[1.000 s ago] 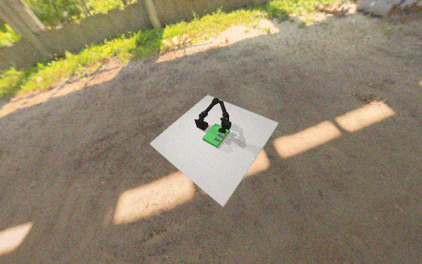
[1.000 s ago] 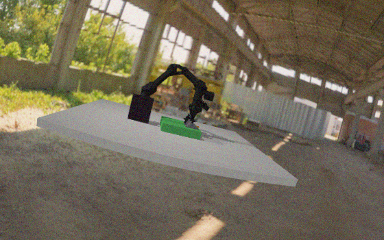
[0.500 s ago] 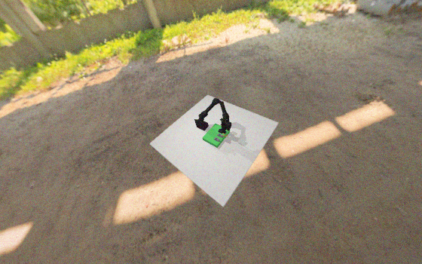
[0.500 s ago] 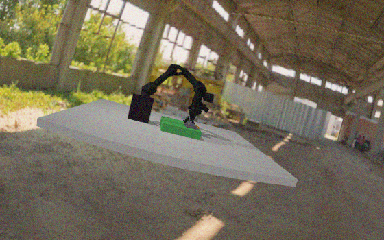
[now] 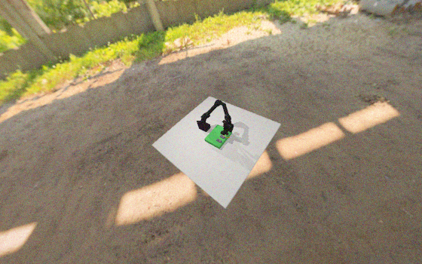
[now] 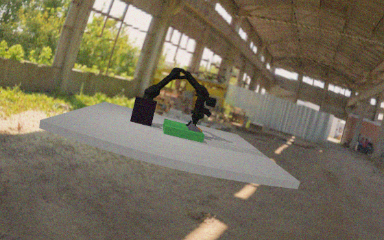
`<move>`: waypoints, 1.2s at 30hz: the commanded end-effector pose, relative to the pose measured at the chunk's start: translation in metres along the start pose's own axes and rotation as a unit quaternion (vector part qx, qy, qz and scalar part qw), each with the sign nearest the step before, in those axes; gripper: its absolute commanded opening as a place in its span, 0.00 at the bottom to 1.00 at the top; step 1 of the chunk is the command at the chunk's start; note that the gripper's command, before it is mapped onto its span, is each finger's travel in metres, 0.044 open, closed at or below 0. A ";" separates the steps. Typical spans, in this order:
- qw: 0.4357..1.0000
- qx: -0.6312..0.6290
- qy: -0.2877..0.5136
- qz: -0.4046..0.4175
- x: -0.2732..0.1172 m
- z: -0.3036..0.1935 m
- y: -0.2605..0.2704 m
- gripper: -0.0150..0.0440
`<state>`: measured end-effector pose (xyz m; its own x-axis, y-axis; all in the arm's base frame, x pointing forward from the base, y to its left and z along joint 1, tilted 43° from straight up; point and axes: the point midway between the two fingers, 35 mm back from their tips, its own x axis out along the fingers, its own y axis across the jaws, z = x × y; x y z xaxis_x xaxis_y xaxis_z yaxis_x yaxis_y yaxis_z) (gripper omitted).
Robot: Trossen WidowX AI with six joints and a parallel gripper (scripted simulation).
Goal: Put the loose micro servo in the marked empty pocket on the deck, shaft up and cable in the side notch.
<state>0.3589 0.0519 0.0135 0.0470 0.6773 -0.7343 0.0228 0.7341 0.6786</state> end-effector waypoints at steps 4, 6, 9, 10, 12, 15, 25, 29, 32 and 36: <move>1.000 0.002 0.000 0.001 0.000 0.000 0.000 0.57; 1.000 0.002 0.000 0.001 -0.007 0.000 0.000 0.57; 1.000 0.002 0.000 0.001 -0.032 -0.002 -0.001 0.57; 1.000 0.002 0.000 0.001 -0.034 -0.004 -0.002 0.57; 1.000 0.002 0.000 0.000 -0.035 -0.006 -0.003 0.57; 1.000 0.007 -0.002 0.002 -0.036 -0.010 -0.005 0.66; 1.000 0.005 0.003 -0.001 -0.096 -0.108 -0.003 1.00; 1.000 0.005 0.003 -0.001 -0.097 -0.111 -0.002 1.00; 1.000 0.005 0.003 -0.001 -0.100 -0.110 -0.002 1.00; 1.000 0.004 -0.001 -0.002 -0.125 -0.109 -0.002 1.00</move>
<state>0.2423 -0.0173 0.0896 0.0350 0.6817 -0.7308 0.0407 0.7297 0.6826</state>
